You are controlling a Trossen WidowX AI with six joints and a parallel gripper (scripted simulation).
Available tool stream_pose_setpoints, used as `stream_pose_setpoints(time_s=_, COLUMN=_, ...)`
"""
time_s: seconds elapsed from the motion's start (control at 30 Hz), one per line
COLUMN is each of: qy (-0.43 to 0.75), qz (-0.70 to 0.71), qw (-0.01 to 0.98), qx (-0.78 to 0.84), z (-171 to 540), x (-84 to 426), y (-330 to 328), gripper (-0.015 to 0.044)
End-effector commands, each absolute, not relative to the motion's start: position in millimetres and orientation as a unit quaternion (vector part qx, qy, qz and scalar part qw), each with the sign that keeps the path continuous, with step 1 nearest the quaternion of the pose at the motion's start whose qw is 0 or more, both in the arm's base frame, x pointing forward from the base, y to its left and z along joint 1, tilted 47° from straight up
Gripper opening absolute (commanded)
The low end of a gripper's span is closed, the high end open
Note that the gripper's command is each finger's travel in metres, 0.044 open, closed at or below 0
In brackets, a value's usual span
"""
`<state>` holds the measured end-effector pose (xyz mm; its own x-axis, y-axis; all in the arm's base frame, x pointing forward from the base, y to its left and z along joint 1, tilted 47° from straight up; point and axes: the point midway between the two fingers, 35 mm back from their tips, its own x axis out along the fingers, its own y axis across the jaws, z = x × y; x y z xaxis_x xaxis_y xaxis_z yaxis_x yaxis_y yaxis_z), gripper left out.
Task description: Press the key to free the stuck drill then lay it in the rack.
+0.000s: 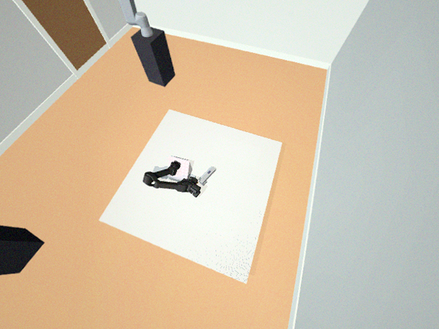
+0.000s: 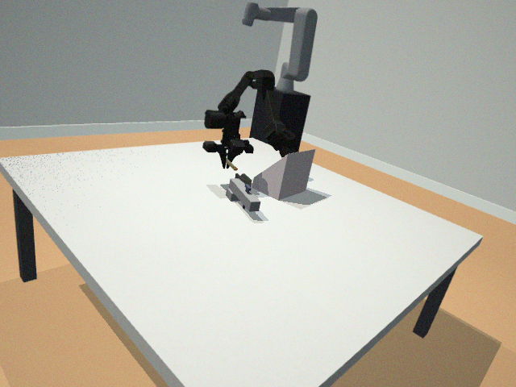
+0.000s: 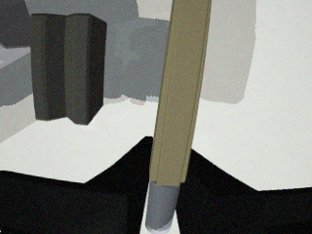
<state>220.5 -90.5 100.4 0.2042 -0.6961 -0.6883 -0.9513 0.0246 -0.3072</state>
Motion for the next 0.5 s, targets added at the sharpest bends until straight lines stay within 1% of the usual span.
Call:
stream_pose_setpoints(time_s=0.0, qy=0.607, qz=0.165, qw=0.380, qx=-0.678, z=103, x=222, y=-90, gripper=0.0000)
stream_pose_setpoints(time_s=0.23, qy=0.607, qz=0.165, qw=0.380, qx=-0.678, z=105, x=222, y=-89, gripper=0.0000)
stream_pose_setpoints(time_s=0.47, qy=0.607, qz=0.166, qw=0.380, qx=-0.678, z=101, x=210, y=-92, gripper=0.0000)
